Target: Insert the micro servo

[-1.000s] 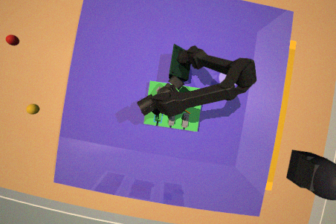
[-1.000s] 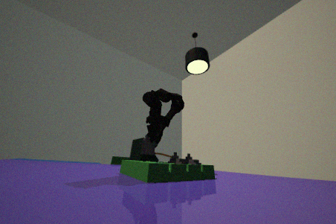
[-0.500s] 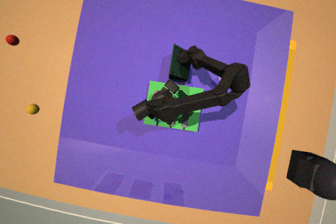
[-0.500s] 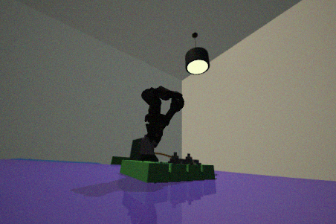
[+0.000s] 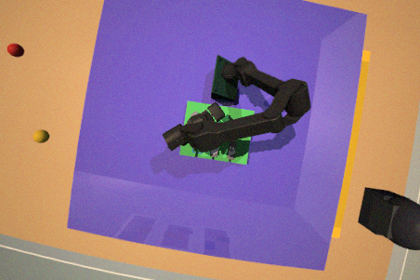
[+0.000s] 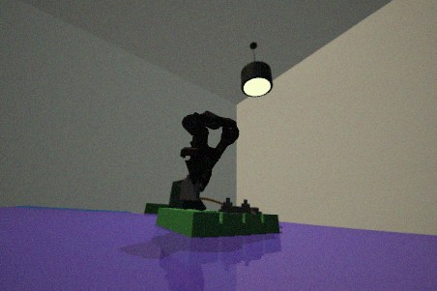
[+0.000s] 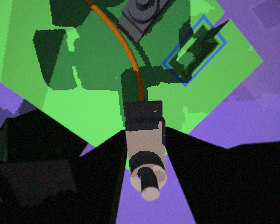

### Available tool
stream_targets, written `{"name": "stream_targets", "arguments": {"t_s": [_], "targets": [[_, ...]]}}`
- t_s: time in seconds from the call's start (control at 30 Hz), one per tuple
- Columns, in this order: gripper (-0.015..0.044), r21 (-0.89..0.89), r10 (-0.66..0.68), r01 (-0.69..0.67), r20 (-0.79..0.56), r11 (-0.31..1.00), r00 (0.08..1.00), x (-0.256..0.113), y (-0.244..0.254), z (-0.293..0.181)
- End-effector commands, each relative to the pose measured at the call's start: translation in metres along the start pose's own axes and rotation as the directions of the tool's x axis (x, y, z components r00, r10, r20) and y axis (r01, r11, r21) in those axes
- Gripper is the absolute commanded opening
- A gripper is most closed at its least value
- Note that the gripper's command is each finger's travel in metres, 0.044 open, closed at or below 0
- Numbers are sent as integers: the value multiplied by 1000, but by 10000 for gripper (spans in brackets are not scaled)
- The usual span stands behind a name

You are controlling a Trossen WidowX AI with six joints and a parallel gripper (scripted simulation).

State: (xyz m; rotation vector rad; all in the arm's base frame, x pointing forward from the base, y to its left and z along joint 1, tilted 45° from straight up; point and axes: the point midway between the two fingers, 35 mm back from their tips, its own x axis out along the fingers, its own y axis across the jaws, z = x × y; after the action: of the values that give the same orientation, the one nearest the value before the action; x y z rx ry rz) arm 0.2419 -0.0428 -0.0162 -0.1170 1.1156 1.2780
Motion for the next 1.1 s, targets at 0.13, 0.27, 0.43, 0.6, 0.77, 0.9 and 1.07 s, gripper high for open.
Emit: {"name": "stream_targets", "arguments": {"t_s": [0.13,0.27,0.43,0.6,0.77,0.9,1.07], "targets": [[0,284,-8,9,-5,959,1000,-1,-2,-1],[0,414,-8,9,-5,910,1000,-1,-2,-1],[0,565,-8,9,-5,825,1000,-1,-2,-1],[0,682,-8,9,-5,731,1000,-1,-2,-1],[0,687,-8,9,-5,727,1000,-1,-2,-1],[0,686,-8,9,-5,727,1000,-2,-4,1],[0,686,-8,9,-4,728,1000,-2,-15,12]]}}
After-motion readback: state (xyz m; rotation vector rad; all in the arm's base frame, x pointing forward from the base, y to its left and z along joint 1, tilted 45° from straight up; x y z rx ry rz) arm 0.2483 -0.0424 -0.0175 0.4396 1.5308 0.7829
